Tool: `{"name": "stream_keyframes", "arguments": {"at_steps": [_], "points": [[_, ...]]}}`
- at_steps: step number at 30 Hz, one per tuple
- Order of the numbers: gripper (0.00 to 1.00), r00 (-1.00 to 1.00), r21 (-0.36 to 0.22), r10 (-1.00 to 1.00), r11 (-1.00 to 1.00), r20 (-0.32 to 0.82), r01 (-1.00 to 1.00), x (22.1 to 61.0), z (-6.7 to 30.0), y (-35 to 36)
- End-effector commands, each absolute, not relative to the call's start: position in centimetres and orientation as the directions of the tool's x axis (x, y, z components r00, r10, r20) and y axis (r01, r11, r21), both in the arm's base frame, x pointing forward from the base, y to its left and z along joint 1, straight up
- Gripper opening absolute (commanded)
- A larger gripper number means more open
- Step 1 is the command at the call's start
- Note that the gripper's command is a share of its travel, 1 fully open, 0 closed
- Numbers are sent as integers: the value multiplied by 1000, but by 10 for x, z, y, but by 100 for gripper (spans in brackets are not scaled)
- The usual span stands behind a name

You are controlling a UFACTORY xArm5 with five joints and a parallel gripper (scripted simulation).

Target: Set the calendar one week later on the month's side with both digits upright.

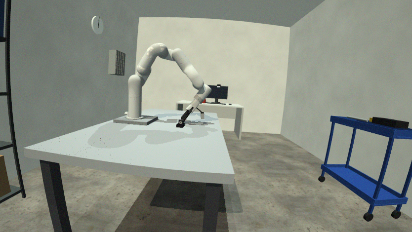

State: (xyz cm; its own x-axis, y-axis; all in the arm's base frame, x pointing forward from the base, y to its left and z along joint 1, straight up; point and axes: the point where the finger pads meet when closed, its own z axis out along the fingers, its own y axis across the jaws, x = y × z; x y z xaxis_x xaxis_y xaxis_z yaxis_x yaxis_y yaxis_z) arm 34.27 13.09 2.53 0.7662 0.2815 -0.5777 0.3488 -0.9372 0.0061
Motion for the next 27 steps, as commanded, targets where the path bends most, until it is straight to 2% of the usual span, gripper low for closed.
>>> {"name": "stream_keyframes", "arguments": {"at_steps": [1,27], "points": [[29,769,6,282,-937,-574,349,344,23,131],[29,769,6,282,-937,-574,349,344,14,131]]}}
